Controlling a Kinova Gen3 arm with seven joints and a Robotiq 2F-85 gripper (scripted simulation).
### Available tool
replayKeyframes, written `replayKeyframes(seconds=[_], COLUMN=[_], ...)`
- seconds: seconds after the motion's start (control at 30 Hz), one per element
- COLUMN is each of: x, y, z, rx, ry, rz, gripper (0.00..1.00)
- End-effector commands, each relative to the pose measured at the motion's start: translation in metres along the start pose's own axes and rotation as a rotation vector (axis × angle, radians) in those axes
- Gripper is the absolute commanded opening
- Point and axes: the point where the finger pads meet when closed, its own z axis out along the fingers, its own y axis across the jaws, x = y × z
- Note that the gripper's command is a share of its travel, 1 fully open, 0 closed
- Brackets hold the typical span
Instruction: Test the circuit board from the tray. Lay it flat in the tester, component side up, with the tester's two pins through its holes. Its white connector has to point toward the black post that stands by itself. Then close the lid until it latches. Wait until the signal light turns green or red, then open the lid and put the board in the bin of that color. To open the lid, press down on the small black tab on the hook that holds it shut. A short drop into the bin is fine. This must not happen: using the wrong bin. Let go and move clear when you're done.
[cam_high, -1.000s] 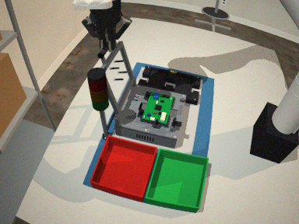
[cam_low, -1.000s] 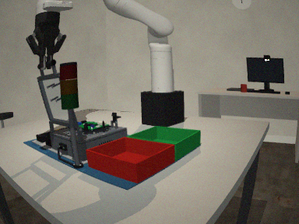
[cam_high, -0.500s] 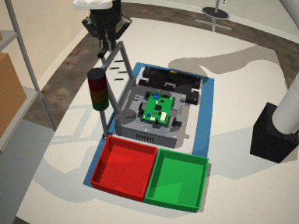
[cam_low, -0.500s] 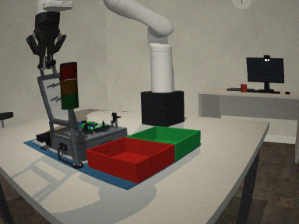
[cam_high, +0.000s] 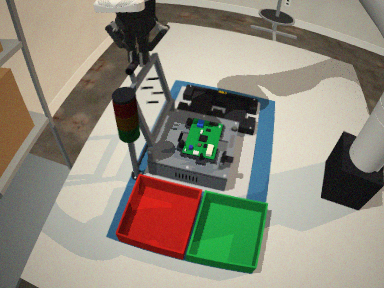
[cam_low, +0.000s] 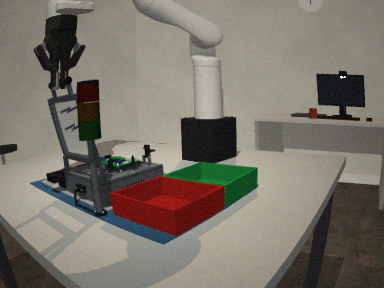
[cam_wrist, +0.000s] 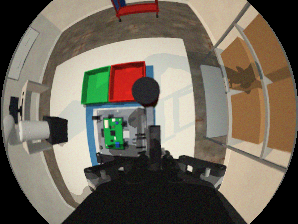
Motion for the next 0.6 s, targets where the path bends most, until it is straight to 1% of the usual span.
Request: replayKeyframes(seconds=[0.0, 0.27, 0.57], x=[0.002, 0.002, 0.002], y=[-0.004, -0.008, -0.019], z=[0.001, 0.000, -0.002], rx=[0.002, 0.002, 0.002], ry=[0.002, 0.002, 0.002], rz=[0.002, 0.002, 0.002], gripper=[0.00, 0.00, 0.00])
